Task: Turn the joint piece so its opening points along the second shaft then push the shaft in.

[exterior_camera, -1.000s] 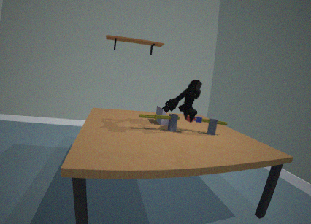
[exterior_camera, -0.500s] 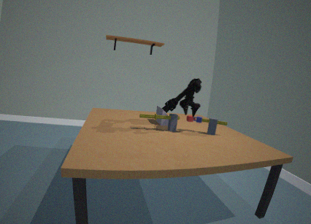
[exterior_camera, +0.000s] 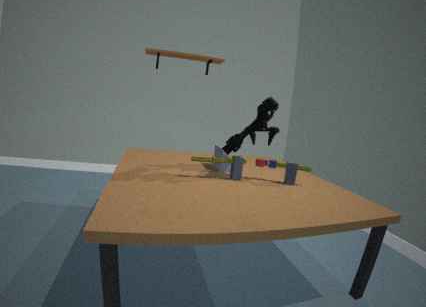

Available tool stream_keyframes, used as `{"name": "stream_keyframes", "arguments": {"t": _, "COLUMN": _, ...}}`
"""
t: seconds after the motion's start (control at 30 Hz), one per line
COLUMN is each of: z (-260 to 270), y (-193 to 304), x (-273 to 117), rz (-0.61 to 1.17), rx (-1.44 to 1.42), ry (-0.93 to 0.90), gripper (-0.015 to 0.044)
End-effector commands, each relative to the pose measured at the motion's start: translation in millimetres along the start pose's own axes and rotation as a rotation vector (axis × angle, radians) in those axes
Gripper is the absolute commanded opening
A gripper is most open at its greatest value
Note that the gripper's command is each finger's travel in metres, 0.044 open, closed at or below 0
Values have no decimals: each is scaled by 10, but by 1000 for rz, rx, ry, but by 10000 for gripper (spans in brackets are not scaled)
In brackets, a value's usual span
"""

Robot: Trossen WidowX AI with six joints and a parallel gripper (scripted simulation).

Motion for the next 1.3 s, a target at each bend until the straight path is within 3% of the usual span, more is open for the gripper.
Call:
{"name": "stream_keyframes", "arguments": {"t": 0.0, "z": 6, "y": 27, "x": -179, "rz": -42, "rx": -99, "ry": 5, "gripper": 440}}
{"name": "stream_keyframes", "arguments": {"t": 0.33, "z": -2, "y": 3, "x": -232, "rz": -45, "rx": -100, "ry": 3, "gripper": 440}}
{"name": "stream_keyframes", "arguments": {"t": 1.1, "z": -590, "y": -633, "x": 275, "rz": 190, "rx": 636, "ry": 75, "gripper": 440}}
{"name": "stream_keyframes", "arguments": {"t": 1.27, "z": -634, "y": -662, "x": 310, "rz": 206, "rx": 683, "ry": 83, "gripper": 440}}
Point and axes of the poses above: the point midway between the two fingers, 35 mm back from their tips, its own x axis out along the fingers, its own z axis across the jaws, y = z × x, the point moved 1 cm from there along -x, back along the fingers, and after that the axes turned 4 degrees about -x, right-handed, at the moved point
